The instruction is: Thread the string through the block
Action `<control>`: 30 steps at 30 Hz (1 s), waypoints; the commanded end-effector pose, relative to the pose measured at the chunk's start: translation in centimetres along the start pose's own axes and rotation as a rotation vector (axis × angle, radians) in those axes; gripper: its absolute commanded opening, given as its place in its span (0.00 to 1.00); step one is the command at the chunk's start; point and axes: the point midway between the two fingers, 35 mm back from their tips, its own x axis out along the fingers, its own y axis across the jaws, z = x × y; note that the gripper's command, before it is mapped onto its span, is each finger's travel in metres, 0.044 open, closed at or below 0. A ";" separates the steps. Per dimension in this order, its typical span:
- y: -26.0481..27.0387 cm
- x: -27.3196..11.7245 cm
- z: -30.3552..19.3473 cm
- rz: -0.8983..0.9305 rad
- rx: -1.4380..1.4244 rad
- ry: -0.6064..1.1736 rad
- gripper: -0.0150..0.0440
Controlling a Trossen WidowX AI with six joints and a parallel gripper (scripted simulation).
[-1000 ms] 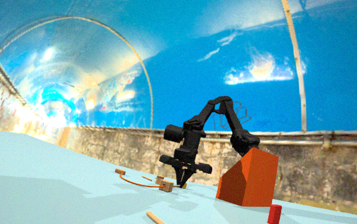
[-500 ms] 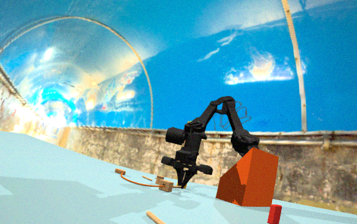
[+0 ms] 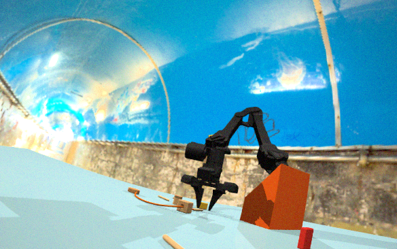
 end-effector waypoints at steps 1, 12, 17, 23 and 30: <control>-0.7 -3.8 0.6 -0.022 0.008 -0.009 0.61; -0.5 -6.7 0.5 -0.026 0.006 -0.011 0.70; -0.5 -6.9 0.6 -0.026 0.006 -0.011 0.92; -0.4 -9.7 0.7 -0.025 0.007 -0.011 1.00; -0.4 -9.3 0.8 -0.022 0.004 -0.014 1.00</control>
